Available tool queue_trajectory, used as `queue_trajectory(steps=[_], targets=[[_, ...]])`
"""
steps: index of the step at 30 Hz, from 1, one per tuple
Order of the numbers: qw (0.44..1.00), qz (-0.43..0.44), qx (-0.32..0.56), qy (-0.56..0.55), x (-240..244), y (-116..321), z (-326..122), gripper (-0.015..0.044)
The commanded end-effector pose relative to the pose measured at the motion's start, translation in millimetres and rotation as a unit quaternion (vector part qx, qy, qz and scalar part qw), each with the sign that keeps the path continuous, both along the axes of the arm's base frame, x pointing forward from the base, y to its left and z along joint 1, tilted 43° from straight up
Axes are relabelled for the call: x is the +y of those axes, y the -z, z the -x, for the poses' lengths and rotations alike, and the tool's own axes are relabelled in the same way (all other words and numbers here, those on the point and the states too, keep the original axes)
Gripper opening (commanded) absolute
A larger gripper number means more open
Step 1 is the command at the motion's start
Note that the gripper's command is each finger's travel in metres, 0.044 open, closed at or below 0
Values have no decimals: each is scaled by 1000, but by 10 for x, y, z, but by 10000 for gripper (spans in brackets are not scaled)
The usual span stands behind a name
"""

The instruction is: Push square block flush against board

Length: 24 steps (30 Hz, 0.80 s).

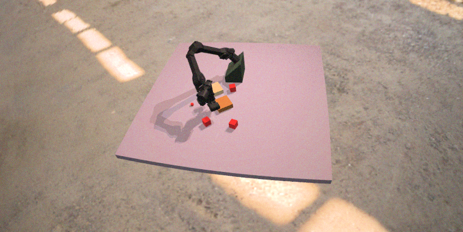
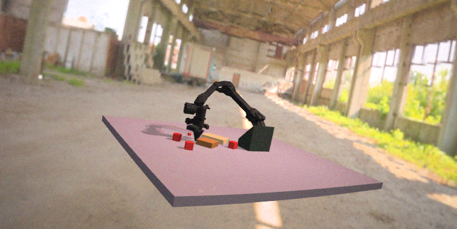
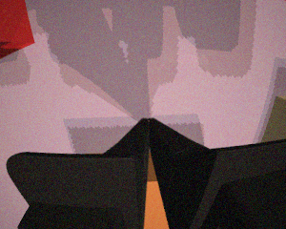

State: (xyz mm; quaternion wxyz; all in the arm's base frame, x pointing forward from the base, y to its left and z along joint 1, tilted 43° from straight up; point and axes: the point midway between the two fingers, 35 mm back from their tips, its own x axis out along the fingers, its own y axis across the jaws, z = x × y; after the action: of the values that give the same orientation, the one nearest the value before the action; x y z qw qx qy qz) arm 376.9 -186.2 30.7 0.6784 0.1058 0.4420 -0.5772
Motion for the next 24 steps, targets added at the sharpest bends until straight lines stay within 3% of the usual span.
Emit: queue_trajectory(steps=[1,24], targets=[[1000,-2,2,-4,56,41,24,0],[1000,-2,2,-4,85,67,34,0]])
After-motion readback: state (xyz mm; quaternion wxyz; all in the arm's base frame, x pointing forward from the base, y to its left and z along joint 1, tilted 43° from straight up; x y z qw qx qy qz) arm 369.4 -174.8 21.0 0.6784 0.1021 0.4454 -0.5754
